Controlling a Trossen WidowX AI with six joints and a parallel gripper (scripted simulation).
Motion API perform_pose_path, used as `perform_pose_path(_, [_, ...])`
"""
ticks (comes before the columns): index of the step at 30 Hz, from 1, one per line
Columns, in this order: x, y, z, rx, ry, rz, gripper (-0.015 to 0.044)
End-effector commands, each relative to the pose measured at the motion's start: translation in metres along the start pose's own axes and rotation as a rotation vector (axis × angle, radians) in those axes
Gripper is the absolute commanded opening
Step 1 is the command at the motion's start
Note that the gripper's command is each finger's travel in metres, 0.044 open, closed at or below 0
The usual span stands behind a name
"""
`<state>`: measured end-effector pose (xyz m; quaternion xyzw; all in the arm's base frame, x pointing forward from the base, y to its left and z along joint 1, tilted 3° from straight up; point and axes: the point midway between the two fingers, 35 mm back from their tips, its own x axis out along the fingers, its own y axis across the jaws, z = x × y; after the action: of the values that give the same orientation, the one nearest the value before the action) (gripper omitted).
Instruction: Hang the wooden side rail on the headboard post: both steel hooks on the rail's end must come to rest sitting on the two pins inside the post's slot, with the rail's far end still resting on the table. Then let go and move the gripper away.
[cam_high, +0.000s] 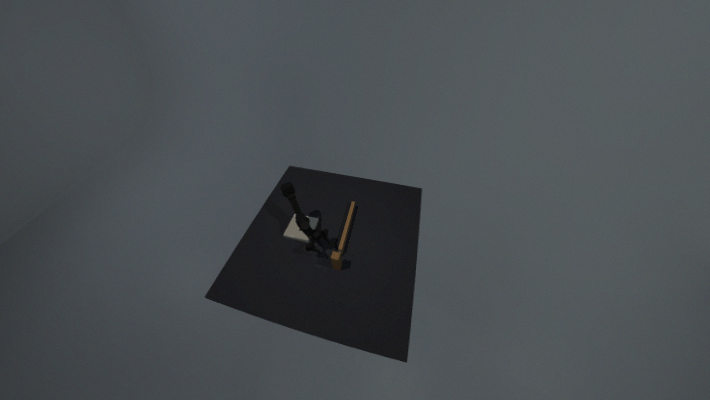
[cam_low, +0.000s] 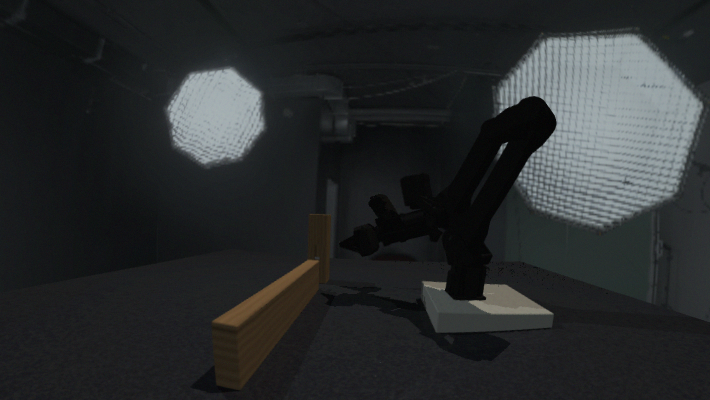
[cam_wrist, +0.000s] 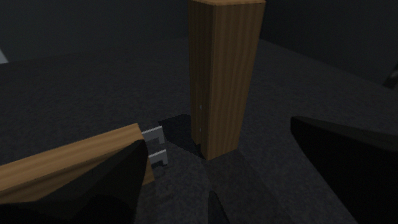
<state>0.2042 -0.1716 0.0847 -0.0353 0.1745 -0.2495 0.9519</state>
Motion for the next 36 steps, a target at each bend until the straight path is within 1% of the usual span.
perform_pose_path(1, [-0.001,0.001,-0.003,0.010,0.005,0.004,0.0440])
perform_pose_path(11, [-0.001,0.001,-0.003,0.010,0.005,0.004,0.0440])
perform_pose_path(14, [0.007,0.002,-0.002,0.065,0.058,-0.015,0.0440])
perform_pose_path(20, [0.028,0.013,0.004,0.225,0.251,-0.130,0.0440])
perform_pose_path(25, [0.033,0.027,0.017,0.279,0.355,-0.270,0.0440])
perform_pose_path(31, [0.025,0.046,0.046,0.268,0.370,-0.451,0.0440])
perform_pose_path(36, [0.023,0.049,0.051,0.263,0.363,-0.471,0.0440])
